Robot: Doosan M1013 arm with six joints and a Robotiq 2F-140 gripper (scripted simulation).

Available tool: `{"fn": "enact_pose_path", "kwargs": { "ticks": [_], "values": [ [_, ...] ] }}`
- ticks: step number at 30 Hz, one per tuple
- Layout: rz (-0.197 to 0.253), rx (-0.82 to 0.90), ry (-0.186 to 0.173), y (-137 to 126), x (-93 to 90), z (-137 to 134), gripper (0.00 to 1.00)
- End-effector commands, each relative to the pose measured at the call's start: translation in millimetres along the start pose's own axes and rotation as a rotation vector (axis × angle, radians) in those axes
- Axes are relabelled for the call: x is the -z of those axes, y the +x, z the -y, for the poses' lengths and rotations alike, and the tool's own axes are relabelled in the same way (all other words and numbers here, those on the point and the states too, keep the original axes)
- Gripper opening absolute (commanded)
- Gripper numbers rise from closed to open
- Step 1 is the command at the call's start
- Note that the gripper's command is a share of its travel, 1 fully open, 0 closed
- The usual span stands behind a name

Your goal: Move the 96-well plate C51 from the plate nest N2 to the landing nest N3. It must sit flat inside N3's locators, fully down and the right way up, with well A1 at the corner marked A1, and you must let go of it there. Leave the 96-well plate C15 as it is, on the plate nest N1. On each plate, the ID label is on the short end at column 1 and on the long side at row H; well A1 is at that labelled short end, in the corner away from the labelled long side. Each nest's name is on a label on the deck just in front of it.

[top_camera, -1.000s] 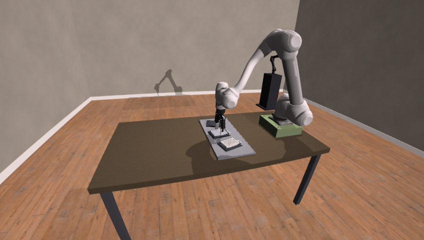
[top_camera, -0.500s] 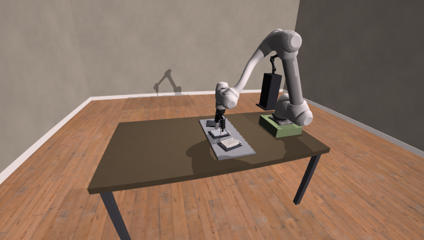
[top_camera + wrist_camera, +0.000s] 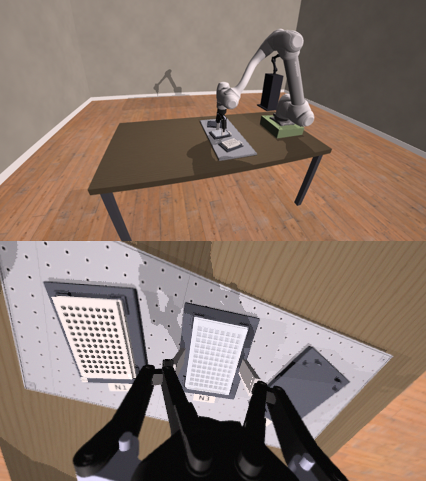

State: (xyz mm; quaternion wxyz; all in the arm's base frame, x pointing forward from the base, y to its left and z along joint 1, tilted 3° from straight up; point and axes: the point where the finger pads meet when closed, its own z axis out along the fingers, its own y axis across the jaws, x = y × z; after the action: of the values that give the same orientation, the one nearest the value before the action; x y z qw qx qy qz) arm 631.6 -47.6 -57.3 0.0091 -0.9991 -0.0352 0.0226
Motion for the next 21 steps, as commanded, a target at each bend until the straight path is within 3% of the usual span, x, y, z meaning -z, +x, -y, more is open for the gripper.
{"fn": "enact_pose_path", "kwargs": {
  "ticks": [1, 21],
  "values": [
    [0.000, 0.001, 0.001, 0, 5.0, 4, 0.66],
    [0.000, 0.001, 0.001, 0, 30.2, 4, 0.66]
  ]
}}
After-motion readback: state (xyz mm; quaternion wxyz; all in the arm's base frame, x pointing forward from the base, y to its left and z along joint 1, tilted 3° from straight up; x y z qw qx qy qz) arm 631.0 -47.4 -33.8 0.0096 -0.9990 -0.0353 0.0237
